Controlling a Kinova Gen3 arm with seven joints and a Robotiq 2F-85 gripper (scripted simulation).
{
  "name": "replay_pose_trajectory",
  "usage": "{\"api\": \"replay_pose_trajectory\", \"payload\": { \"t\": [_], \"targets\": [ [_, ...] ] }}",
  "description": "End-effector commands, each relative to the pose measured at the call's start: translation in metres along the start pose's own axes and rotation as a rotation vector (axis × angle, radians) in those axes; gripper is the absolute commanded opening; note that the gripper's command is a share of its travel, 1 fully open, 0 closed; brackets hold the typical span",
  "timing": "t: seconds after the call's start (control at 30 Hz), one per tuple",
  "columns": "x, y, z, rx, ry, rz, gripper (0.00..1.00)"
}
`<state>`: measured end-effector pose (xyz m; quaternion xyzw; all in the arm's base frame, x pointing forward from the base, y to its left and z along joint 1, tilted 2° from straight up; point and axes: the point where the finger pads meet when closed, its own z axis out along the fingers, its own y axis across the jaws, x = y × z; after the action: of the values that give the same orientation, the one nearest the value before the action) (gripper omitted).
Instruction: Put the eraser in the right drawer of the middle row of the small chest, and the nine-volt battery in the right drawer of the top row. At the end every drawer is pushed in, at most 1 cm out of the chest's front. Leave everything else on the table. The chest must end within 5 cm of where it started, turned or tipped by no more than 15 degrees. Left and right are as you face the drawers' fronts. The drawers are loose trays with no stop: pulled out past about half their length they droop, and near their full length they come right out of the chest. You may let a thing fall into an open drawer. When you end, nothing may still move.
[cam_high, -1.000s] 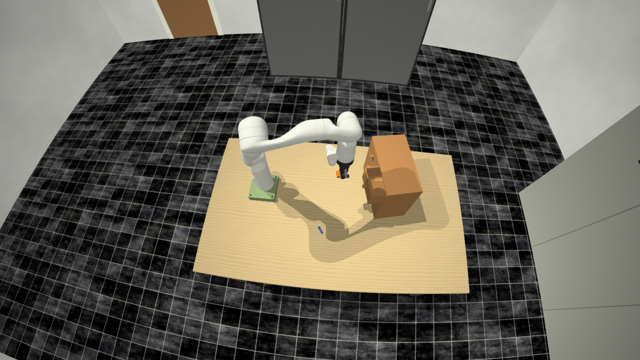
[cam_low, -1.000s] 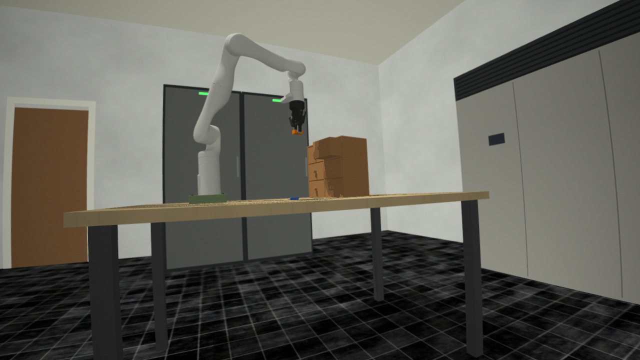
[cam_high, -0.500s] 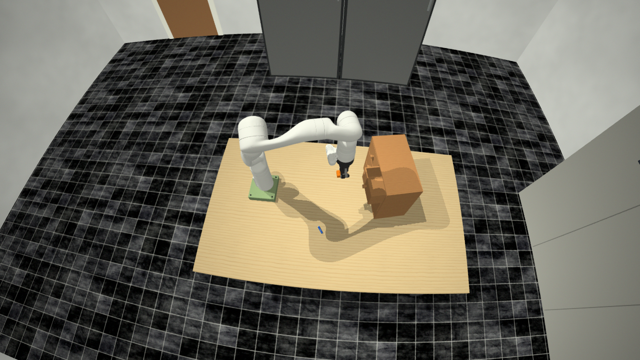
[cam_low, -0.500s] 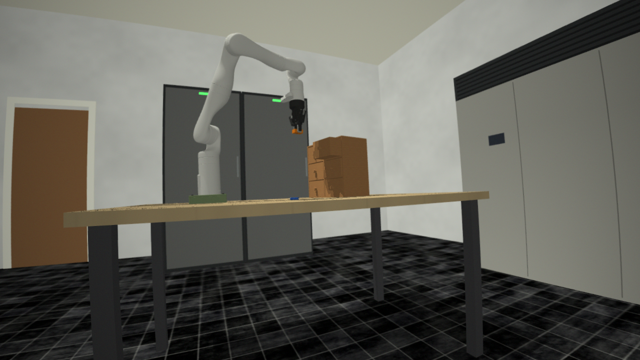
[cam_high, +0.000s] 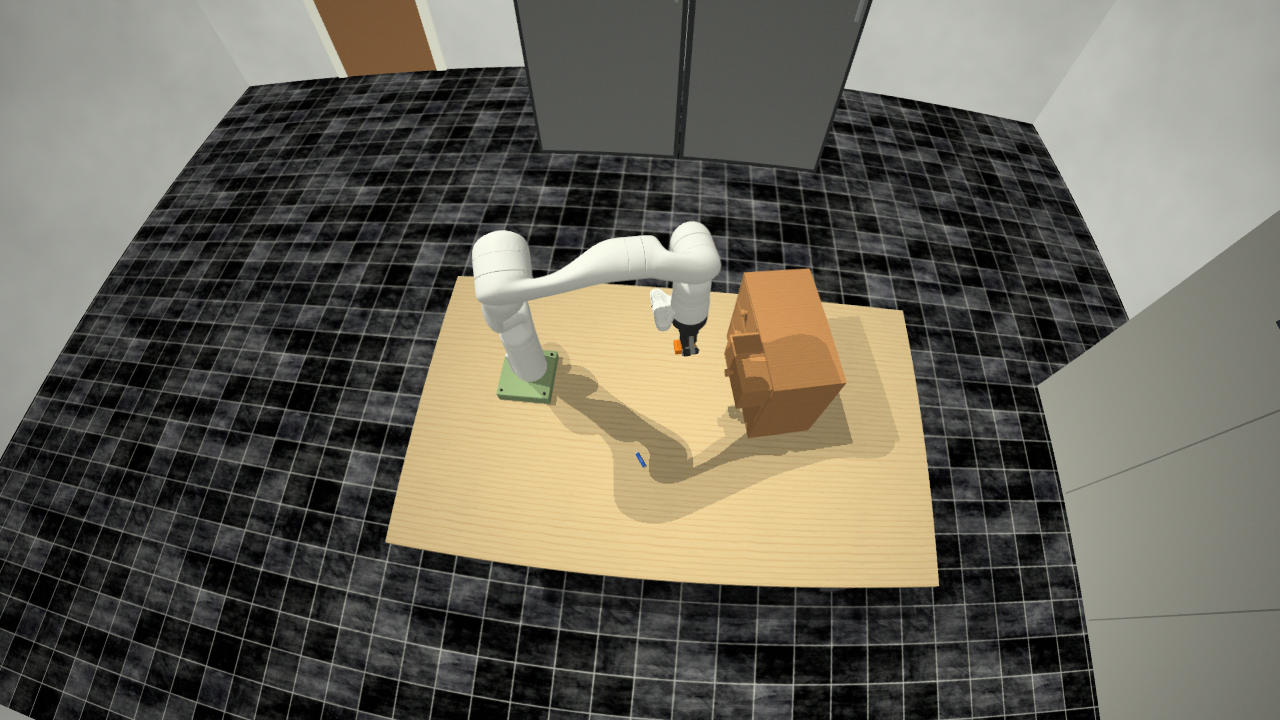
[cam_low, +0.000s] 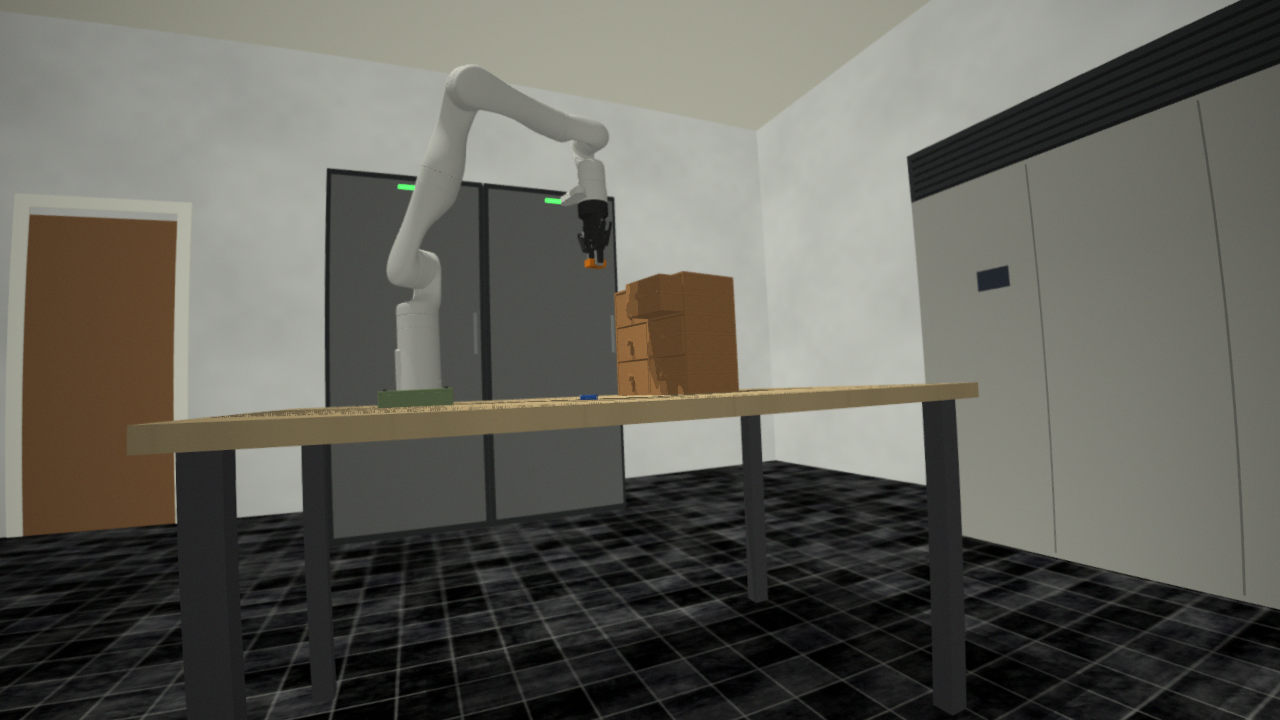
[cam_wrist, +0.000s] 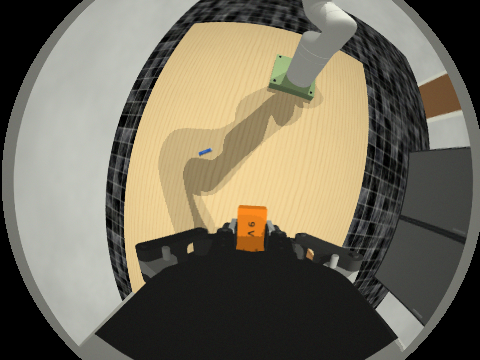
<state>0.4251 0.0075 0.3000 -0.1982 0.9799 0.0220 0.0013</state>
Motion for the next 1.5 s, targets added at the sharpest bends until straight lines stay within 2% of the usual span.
{"api": "replay_pose_trajectory", "payload": {
  "t": [0.0,0.2,0.57,0.63,0.9,1.13,1.2,1.47],
  "targets": [
    [0.0019,-0.0023,-0.0012,0.004,-0.011,0.006,0.23],
    [0.002,-0.0023,-0.0011,0.003,-0.035,0.005,0.23],
    [0.0026,-0.002,-0.0006,0.004,-0.138,0.005,0.23],
    [0.0026,-0.002,-0.0006,0.004,-0.138,0.005,0.23],
    [0.0033,-0.0024,0.0001,0.007,-0.249,0.006,0.23],
    [0.0034,-0.0022,0.0009,0.007,-0.374,0.005,0.23],
    [0.0034,-0.0022,0.0009,0.007,-0.374,0.005,0.23],
    [0.0045,-0.0002,0.0015,-0.001,-0.484,0.0,0.23]
  ]
}}
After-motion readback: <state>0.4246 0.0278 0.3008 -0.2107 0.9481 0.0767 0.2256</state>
